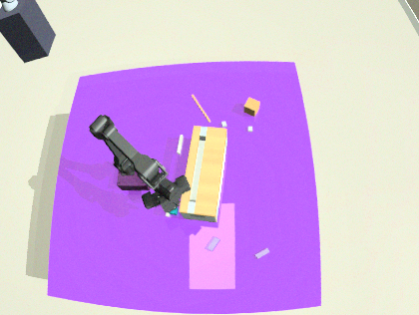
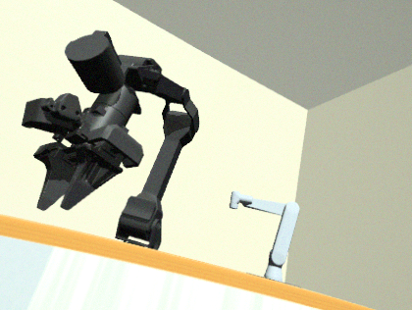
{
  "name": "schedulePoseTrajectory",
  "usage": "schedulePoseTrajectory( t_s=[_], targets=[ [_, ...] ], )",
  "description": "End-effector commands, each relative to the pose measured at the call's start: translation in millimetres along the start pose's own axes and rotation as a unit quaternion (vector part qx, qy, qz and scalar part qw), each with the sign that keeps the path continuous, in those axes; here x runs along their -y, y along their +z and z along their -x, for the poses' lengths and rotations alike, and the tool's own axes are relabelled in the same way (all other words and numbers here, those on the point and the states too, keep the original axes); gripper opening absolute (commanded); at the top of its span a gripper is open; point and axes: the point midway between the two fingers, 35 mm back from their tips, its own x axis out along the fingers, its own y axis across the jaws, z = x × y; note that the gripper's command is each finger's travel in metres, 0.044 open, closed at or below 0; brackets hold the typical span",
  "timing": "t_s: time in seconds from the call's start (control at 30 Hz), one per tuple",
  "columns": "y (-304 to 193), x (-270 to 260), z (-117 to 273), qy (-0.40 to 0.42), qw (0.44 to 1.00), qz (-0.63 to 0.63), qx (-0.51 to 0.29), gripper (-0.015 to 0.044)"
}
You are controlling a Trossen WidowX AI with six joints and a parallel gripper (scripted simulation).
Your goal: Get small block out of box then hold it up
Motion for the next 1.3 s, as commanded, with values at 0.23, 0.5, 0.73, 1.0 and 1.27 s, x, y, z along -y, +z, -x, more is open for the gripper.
schedulePoseTrajectory(
  t_s=[0.23,0.5,0.73,1.0,1.27],
  targets=[
    [3.6,12.1,9.5,0.074,0.765,-0.637,-0.054,0.0285],
    [4.9,16.5,12.4,0.077,0.582,-0.804,-0.090,0.0285],
    [5.5,18.3,13.7,0.073,0.476,-0.870,-0.107,0.0285],
    [5.5,18.3,13.7,0.073,0.476,-0.870,-0.107,0.0285],
    [5.5,18.5,11.0,0.073,0.476,-0.870,-0.107,0.0285]
  ],
)
